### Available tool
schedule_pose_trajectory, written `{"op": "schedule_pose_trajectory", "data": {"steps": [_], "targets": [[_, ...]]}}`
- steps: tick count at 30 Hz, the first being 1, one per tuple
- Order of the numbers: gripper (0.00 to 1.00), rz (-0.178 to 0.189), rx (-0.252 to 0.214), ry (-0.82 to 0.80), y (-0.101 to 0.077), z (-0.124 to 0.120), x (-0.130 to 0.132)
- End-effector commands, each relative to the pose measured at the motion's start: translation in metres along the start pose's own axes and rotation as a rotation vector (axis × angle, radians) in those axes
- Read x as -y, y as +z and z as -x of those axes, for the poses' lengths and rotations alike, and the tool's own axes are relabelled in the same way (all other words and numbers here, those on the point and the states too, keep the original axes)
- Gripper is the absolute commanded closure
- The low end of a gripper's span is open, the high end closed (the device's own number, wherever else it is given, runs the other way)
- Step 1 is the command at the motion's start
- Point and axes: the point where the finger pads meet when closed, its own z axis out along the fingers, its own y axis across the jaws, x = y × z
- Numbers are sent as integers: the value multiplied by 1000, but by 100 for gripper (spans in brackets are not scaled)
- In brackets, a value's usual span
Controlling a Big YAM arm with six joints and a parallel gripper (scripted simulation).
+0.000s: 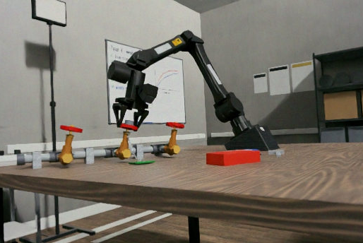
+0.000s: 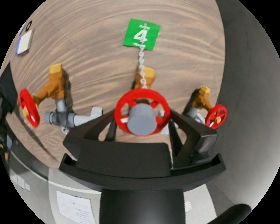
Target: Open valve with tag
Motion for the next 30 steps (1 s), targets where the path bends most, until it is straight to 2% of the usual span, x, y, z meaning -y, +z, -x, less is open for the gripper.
{"op": "schedule_pose_trajectory", "data": {"steps": [1,7,8,30], "targets": [[100,-16,10,-85,-7,-1,9],[100,-15,10,-85,-7,-1,9],[0,-15,10,-85,-7,-1,9],[0,-23,6,-76,-7,-2,11]]}}
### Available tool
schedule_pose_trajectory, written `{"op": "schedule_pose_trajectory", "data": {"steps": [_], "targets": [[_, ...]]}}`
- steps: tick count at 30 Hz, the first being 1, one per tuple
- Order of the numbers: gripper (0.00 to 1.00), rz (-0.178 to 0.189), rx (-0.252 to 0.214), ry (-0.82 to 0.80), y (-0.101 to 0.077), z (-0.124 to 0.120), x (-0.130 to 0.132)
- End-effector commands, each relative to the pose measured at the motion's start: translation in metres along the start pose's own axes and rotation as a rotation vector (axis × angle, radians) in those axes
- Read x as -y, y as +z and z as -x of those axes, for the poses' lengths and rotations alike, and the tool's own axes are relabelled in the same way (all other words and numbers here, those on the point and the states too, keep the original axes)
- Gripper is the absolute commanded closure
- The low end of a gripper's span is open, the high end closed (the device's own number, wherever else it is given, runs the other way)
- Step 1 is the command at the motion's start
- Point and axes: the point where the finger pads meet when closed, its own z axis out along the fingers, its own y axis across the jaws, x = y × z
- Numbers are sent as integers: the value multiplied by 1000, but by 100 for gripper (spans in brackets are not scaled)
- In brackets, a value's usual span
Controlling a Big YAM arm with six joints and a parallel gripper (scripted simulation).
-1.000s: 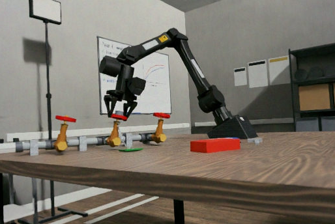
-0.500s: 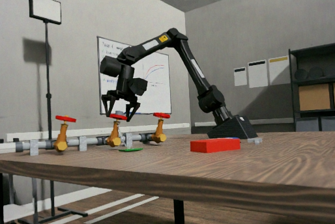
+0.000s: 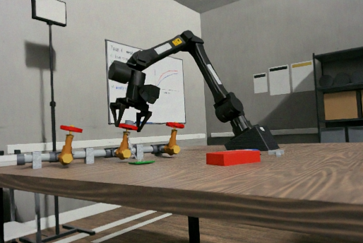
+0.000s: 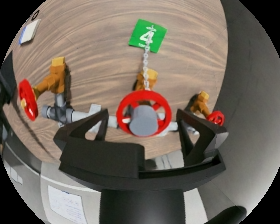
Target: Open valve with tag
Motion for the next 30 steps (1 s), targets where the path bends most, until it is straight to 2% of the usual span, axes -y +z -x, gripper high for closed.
{"op": "schedule_pose_trajectory", "data": {"steps": [1,10,14,18,20,30], "targets": [[0,-28,-2,7,-7,-5,12],[0,-28,-1,76,-7,-5,12],[0,-29,0,181,-7,-5,13],[0,-29,1,357,-8,-5,13],[0,-29,1,357,-8,-5,13],[0,-20,7,992,-8,-5,10]]}}
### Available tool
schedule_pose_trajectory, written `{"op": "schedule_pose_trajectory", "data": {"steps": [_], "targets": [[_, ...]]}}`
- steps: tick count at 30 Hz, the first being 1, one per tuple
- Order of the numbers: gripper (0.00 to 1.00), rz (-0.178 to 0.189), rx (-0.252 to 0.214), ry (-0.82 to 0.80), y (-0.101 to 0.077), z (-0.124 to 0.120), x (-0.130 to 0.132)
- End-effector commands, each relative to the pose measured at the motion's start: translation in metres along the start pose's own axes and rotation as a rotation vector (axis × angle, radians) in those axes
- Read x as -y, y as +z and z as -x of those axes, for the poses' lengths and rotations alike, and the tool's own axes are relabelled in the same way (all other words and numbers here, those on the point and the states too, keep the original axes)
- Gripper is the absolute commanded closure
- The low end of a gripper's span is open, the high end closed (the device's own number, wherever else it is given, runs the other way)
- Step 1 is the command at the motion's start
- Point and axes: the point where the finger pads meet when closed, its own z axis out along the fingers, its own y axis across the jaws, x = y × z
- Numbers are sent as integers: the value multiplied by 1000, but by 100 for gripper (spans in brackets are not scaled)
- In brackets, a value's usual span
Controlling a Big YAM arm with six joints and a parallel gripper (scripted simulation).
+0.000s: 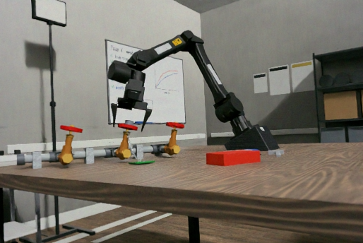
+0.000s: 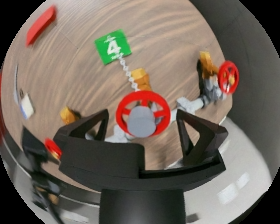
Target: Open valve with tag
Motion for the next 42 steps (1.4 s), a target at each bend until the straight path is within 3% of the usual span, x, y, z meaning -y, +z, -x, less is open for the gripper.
{"op": "schedule_pose_trajectory", "data": {"steps": [1,5,7,8,22,24,25,36,42], "targets": [[0,-16,5,357,-8,1,10],[0,-16,11,583,-8,1,11],[0,-16,11,583,-8,1,11],[0,-16,12,726,-8,1,11],[0,-10,32,1511,-9,1,13],[0,-10,32,1511,-9,1,13],[0,-8,32,1651,-8,2,13],[0,-8,22,2263,-8,2,13],[0,-9,20,2296,-8,2,13]]}}
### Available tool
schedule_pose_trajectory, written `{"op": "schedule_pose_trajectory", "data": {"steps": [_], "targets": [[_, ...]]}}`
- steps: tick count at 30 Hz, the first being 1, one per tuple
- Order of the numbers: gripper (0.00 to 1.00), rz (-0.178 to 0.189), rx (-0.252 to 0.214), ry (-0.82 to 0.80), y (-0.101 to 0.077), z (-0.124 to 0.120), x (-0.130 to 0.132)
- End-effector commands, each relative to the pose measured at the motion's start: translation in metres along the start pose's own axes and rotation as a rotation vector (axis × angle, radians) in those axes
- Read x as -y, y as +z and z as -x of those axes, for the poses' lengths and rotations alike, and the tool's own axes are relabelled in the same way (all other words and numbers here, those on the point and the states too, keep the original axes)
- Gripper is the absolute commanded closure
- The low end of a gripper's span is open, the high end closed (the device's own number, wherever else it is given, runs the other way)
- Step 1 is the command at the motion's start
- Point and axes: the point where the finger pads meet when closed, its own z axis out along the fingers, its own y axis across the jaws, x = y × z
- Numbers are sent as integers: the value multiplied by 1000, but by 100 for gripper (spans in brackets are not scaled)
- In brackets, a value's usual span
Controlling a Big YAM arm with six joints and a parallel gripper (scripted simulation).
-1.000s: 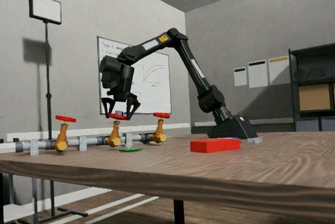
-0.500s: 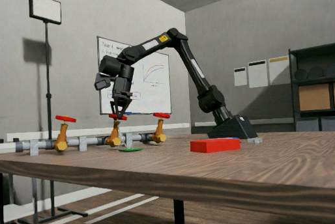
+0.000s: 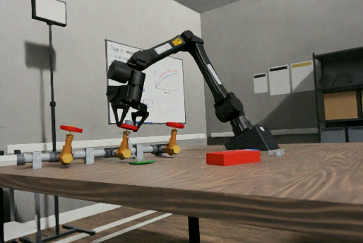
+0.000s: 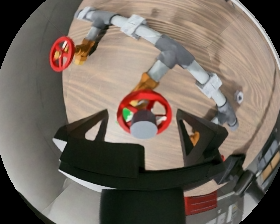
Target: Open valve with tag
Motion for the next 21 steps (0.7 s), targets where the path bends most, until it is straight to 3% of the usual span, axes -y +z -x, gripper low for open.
{"op": "schedule_pose_trajectory", "data": {"steps": [1,6,7,21], "targets": [[0,3,8,113,-8,8,-7],[0,3,7,113,-8,8,-7],[100,7,9,115,-8,8,-8],[100,3,9,113,-8,8,-6]]}}
